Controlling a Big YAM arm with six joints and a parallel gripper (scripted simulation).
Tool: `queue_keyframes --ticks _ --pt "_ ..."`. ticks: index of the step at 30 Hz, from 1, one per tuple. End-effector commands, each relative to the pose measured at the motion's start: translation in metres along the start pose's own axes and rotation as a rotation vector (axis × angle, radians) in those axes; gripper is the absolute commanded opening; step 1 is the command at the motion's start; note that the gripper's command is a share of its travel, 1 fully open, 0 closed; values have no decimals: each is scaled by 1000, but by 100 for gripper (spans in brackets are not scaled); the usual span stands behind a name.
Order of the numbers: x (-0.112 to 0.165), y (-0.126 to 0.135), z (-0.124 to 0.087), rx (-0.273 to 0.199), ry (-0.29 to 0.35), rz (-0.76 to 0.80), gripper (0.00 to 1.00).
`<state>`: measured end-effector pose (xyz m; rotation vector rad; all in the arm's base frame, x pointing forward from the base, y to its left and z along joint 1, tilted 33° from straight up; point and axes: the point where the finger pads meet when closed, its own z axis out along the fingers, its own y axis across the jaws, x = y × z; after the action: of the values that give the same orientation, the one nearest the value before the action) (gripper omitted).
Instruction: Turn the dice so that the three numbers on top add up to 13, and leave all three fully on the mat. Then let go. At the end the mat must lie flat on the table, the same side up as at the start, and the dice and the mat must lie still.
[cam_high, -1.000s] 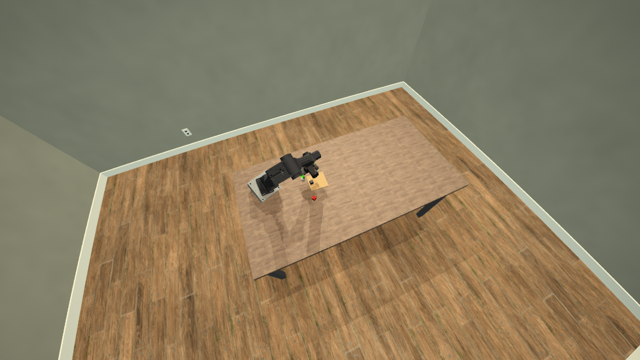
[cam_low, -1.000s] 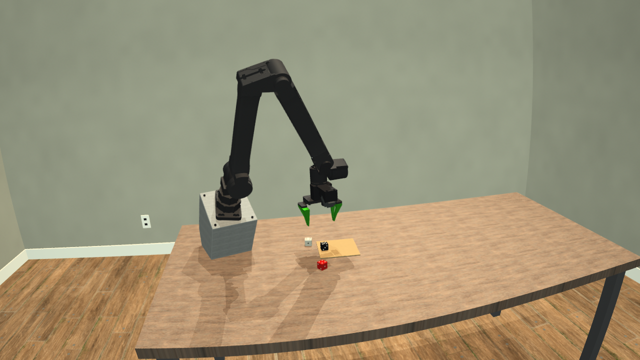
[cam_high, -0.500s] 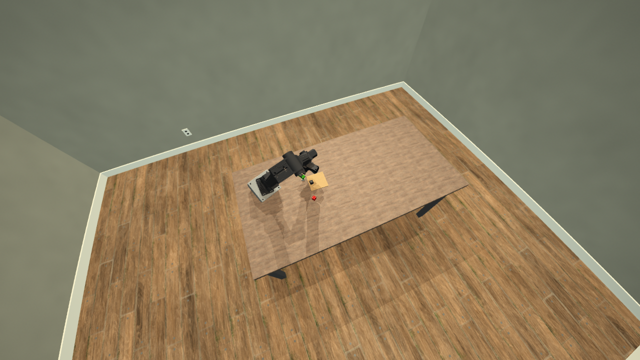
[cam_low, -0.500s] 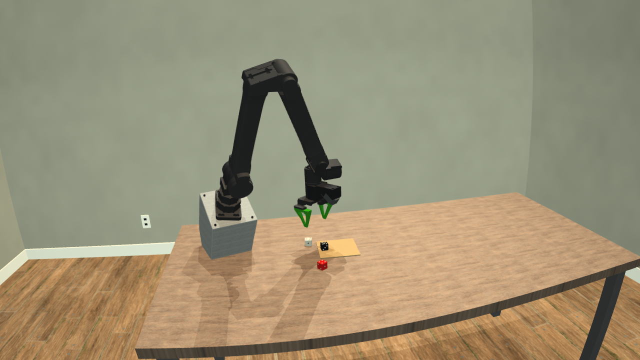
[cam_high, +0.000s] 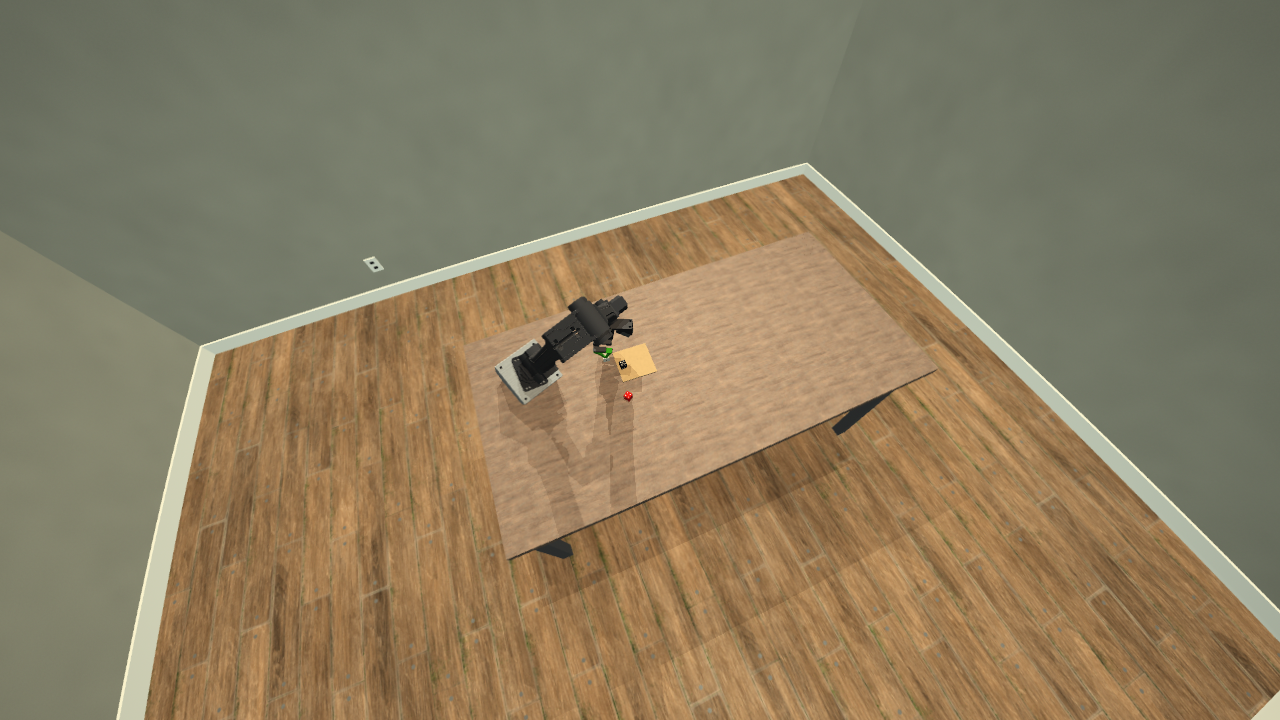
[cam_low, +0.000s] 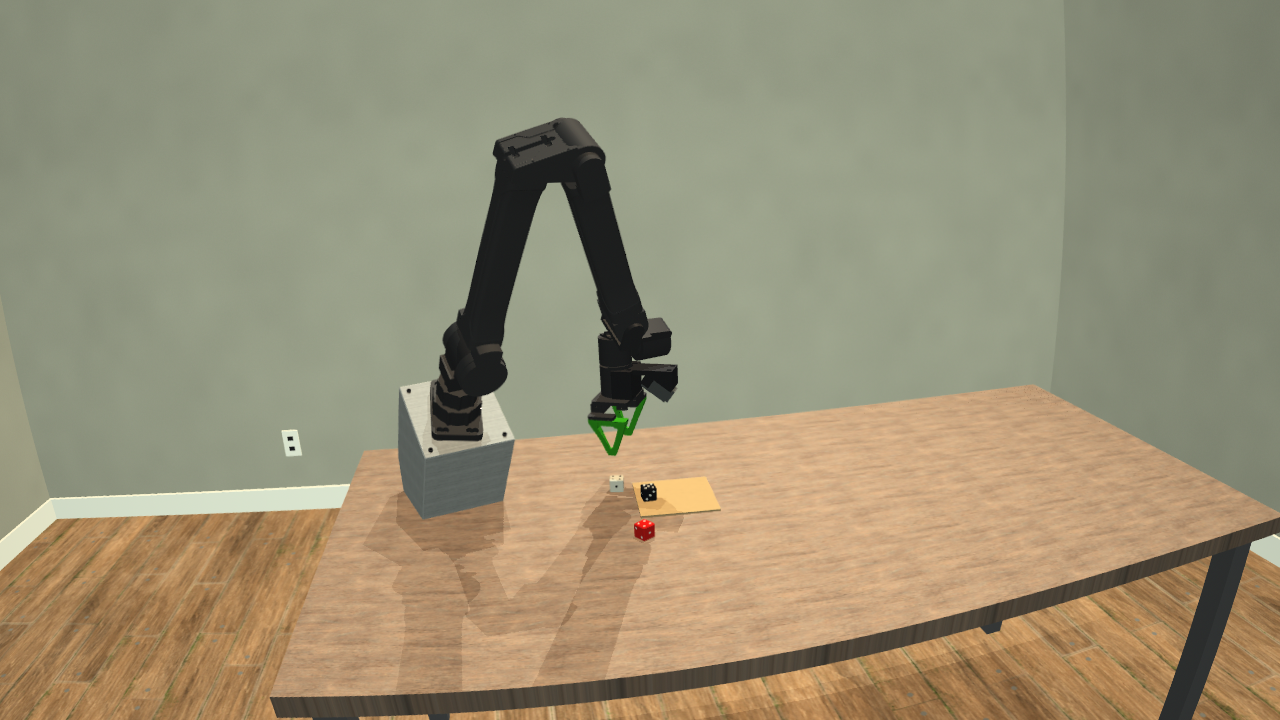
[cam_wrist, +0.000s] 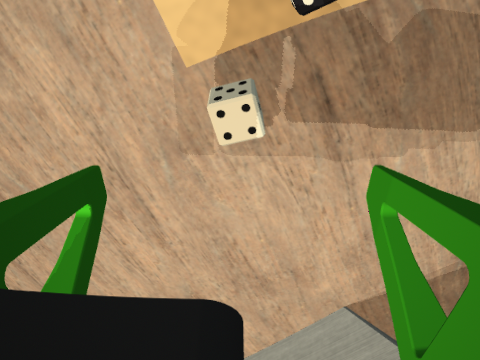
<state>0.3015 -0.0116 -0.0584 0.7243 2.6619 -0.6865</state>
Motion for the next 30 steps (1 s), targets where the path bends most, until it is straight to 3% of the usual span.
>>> queue_keyframes --ticks 1,5,9,10,30 --pt "8 5 3 2 -6 -161 100" --pt "14 7 4 2 -7 -283 100" --pt "6 6 6 4 -4 -263 100" --pt "6 6 6 4 -4 -262 39" --pt "6 6 6 4 -4 -262 39"
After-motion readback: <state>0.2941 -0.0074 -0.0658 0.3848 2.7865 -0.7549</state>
